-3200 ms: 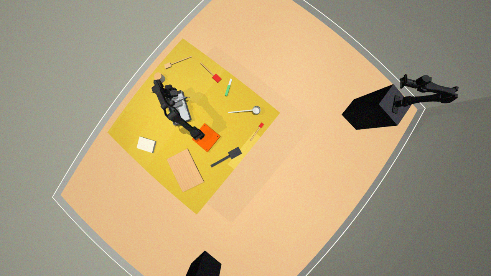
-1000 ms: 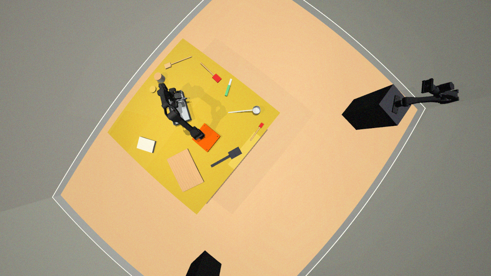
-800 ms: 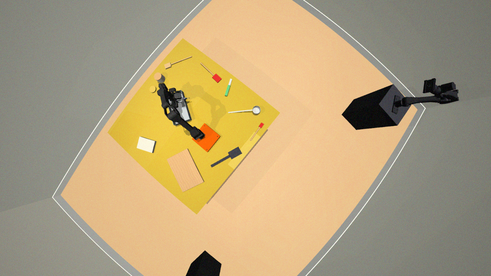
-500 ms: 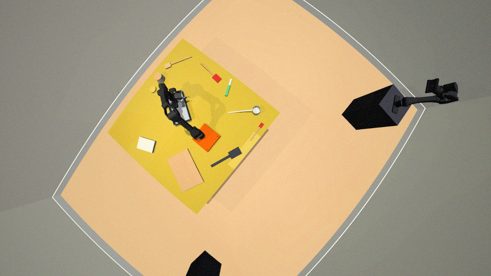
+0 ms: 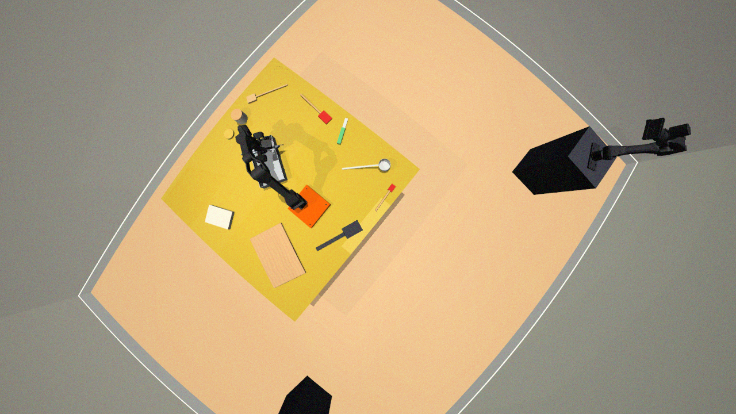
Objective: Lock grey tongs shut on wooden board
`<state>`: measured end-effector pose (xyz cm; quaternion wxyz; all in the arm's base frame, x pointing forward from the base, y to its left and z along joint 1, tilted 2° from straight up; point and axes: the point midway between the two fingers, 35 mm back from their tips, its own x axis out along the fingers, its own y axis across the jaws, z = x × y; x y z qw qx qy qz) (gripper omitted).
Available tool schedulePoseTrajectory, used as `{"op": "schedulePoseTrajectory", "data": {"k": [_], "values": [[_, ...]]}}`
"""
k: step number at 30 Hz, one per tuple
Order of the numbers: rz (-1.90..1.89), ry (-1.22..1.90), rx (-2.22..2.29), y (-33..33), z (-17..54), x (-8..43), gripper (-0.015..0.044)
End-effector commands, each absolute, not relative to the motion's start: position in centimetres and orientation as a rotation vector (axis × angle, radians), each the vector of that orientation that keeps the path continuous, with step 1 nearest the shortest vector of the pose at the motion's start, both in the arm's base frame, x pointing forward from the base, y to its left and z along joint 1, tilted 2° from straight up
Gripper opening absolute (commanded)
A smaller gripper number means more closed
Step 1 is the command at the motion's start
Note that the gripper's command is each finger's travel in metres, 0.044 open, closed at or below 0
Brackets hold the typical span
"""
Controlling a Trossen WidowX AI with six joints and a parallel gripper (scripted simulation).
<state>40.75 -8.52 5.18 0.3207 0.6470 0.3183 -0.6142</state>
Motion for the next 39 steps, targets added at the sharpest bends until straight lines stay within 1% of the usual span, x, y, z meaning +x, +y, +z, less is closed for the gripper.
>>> {"op": "schedulePoseTrajectory", "data": {"k": [1, 5, 6, 12, 17, 23, 34, 39], "values": [[-1.613, 0.833, 1.699, -8.6, 5.2, 40.8, -0.0038], [-1.613, 0.833, 1.699, -8.6, 5.2, 40.8, -0.0143], [-1.613, 0.833, 1.699, -8.6, 5.2, 40.8, -0.0150], [-1.612, 0.832, 1.700, -8.7, 6.4, 41.0, -0.0150], [-1.611, 0.829, 1.704, -8.9, 11.6, 41.3, -0.0150], [-1.612, 0.827, 1.708, -8.8, 17.9, 40.3, -0.0150], [-1.613, 0.832, 1.703, -8.6, 17.8, 40.2, -0.0150], [-1.576, 0.868, 1.671, -6.6, 17.9, 40.5, -0.0150]]}}
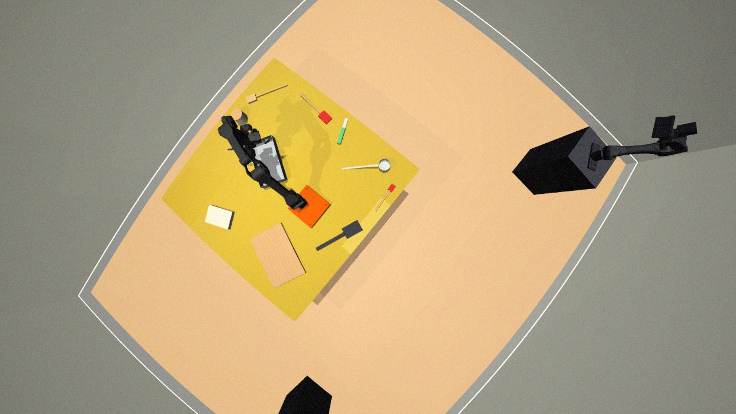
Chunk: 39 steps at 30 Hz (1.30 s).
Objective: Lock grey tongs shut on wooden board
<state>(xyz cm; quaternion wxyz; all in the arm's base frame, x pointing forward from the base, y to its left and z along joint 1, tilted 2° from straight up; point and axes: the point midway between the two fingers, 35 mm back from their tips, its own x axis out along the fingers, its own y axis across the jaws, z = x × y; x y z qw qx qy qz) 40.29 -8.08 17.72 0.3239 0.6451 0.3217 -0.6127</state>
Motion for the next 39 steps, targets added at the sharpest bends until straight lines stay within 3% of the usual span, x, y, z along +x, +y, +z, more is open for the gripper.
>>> {"op": "schedulePoseTrajectory", "data": {"k": [1, 19, 39], "values": [[-1.561, 0.880, 1.661, -6.0, 17.9, 40.6, -0.0150], [-1.338, 1.075, 1.440, 6.4, 18.3, 39.9, -0.0150], [-1.090, 1.250, 1.190, 19.2, 18.6, 34.8, -0.0150]]}}
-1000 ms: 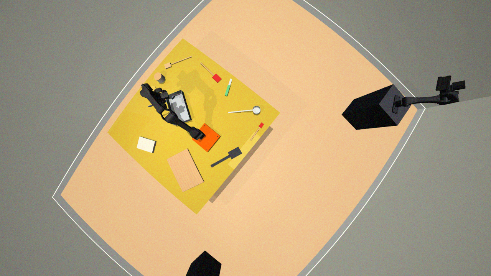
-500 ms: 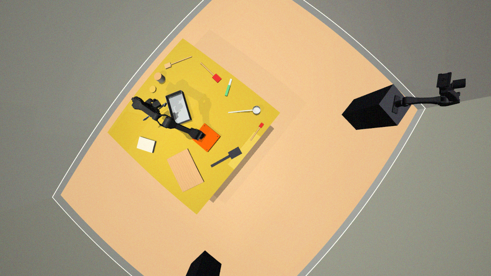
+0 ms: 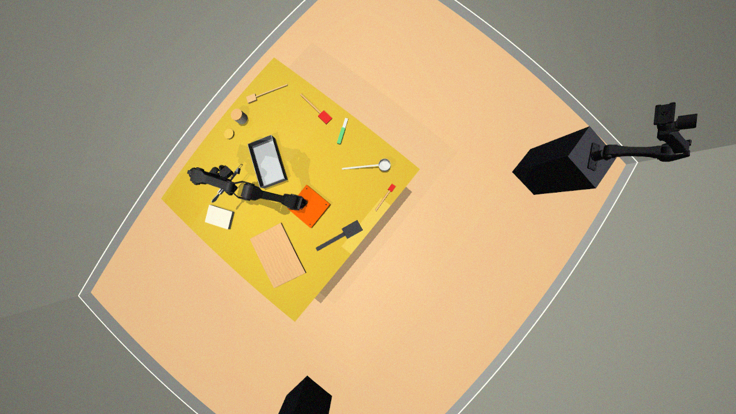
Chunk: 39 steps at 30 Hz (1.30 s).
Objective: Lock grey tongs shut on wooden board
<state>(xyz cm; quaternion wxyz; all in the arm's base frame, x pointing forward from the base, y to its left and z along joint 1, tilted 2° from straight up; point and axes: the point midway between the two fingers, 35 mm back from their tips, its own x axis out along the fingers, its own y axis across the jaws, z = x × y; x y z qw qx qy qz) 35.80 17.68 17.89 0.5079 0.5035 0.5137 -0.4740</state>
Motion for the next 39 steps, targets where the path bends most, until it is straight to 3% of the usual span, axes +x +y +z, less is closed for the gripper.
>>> {"op": "schedulePoseTrajectory", "data": {"k": [1, 18, 30, 39], "values": [[-1.078, 1.256, 1.179, 19.8, 18.7, 34.4, -0.0150], [-0.870, 1.373, 0.969, 28.2, 18.9, 27.2, -0.0150], [-0.801, 1.405, 0.907, 30.3, 18.9, 24.7, -0.0150], [-0.691, 1.447, 0.795, 33.3, 18.9, 20.0, -0.0150]]}}
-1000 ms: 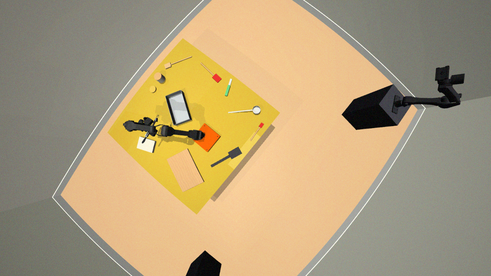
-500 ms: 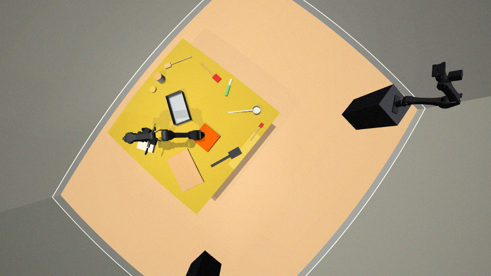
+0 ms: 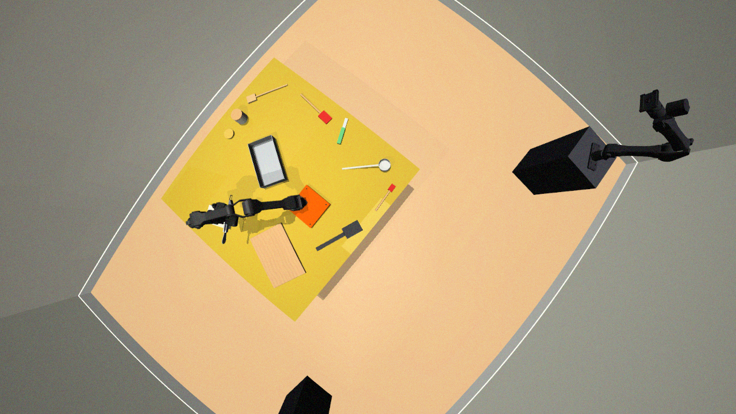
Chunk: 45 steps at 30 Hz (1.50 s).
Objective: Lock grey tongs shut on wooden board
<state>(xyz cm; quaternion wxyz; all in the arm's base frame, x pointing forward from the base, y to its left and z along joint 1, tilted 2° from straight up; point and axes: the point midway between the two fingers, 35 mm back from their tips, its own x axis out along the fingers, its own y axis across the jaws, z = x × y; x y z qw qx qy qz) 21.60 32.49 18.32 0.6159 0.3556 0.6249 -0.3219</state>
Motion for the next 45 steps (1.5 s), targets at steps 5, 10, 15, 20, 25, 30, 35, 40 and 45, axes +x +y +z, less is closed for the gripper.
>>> {"op": "schedulePoseTrajectory", "data": {"k": [5, 10, 15, 20, 25, 30, 35, 40, 45], "values": [[-0.623, 1.472, 0.728, 34.8, 18.9, 17.0, -0.0150], [-0.557, 1.494, 0.658, 35.9, 18.9, 14.0, -0.0150], [-0.491, 1.512, 0.591, 36.9, 18.9, 10.8, -0.0150], [-0.426, 1.528, 0.525, 37.5, 18.9, 7.6, -0.0150], [-0.360, 1.542, 0.459, 37.9, 18.9, 4.3, -0.0150], [-0.294, 1.553, 0.393, 38.0, 18.9, 1.1, -0.0150], [-0.228, 1.563, 0.327, 37.9, 19.0, -2.2, -0.0150], [-0.163, 1.571, 0.261, 37.4, 19.0, -5.4, -0.0150], [-0.097, 1.576, 0.194, 36.7, 18.9, -8.6, -0.0150]]}}
